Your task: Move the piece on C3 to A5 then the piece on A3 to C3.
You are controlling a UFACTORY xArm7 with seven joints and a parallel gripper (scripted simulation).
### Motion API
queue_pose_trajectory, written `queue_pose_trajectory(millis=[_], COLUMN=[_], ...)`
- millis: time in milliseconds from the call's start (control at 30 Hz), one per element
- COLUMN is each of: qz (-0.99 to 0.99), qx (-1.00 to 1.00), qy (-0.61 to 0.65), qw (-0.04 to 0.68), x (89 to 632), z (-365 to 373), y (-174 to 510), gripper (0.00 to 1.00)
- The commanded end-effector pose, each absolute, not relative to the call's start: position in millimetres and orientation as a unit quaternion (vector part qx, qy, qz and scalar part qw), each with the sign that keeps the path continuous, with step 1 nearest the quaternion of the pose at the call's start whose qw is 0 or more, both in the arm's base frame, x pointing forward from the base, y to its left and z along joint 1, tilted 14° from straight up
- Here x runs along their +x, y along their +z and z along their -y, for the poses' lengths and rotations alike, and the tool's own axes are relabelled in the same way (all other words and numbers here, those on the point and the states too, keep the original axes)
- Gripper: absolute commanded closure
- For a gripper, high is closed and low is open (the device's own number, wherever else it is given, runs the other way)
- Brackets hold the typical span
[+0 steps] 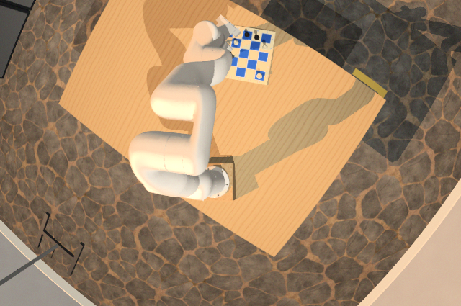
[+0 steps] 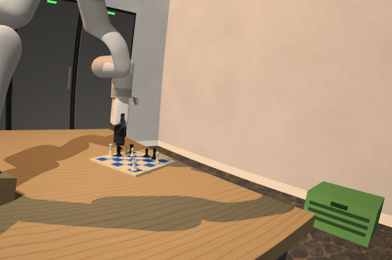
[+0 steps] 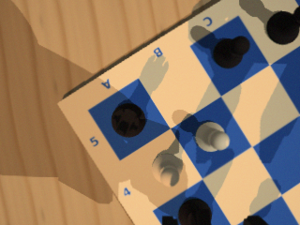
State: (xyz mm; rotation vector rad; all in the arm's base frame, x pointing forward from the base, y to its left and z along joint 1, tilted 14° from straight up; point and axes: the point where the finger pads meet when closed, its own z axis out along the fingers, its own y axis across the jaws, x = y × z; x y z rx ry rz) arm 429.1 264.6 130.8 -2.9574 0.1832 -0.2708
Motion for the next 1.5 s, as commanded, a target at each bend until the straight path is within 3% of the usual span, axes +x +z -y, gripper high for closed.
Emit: queue_pose_trajectory(millis=[0,1467], qz=[-0.061,-0.061], qx=[-0.990,-0.990], qy=[-0.093,-0.093], qw=[0.084,0.084], x=[430,432], z=[-265,-267], y=[133,122], gripper=[0.61,0.61])
